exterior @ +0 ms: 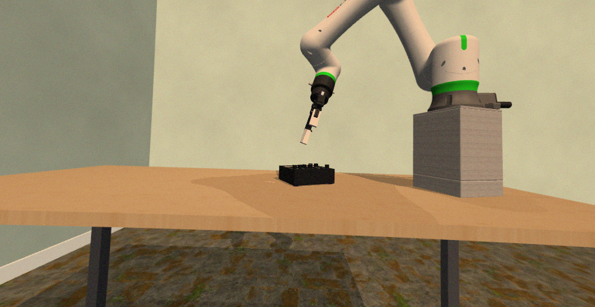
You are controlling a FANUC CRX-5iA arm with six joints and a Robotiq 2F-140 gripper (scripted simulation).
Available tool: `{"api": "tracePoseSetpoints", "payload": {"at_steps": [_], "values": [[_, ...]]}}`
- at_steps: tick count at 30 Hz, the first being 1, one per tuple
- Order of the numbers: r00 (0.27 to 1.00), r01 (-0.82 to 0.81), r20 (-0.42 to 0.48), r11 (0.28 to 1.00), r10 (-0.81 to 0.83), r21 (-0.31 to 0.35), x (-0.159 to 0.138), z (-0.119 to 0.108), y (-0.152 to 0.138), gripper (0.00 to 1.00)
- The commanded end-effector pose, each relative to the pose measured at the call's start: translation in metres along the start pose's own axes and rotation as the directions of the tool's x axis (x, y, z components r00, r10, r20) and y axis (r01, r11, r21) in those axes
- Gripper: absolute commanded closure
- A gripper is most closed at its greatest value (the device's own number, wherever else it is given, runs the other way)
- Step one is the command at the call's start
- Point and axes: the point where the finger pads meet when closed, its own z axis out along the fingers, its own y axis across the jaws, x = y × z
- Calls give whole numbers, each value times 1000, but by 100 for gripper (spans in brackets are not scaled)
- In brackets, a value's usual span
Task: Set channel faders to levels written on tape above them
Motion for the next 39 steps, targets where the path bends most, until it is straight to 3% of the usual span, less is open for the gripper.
{"api": "tracePoseSetpoints", "payload": {"at_steps": [1,8,10,11,14,21,37,39], "values": [[962,255,-107,967,-251,22,15,2,0,0],[747,626,-270,780,-607,-23,18,-5,-8,0],[747,626,-270,780,-607,-23,18,-5,-8,0],[613,746,-328,663,-719,-59,18,-5,-8,0],[490,824,-365,557,-791,-100,12,-9,-10,0],[65,948,-434,191,-899,-254,-8,-17,-10,0],[65,948,-434,191,-899,-254,-8,-17,-10,0],[40,951,-433,167,-900,-259,-7,-12,-10,0]]}}
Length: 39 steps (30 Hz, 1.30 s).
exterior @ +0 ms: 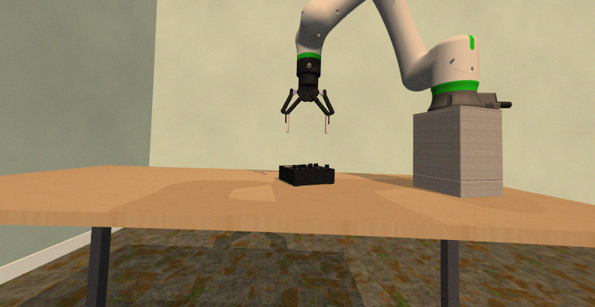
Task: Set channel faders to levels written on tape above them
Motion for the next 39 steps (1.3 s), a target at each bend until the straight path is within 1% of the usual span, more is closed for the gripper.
{"api": "tracePoseSetpoints", "payload": {"at_steps": [1,3,5,7,8,39], "values": [[998,65,-17,998,-64,15,-7,11,-1,0],[980,195,-47,980,-193,39,-22,33,-1,0],[980,195,-47,980,-193,39,-22,33,-1,0],[952,303,-68,951,-299,56,-37,49,0,0],[945,324,-72,944,-320,59,-40,53,1,0],[943,328,-72,943,-324,59,-41,53,1,0]]}}
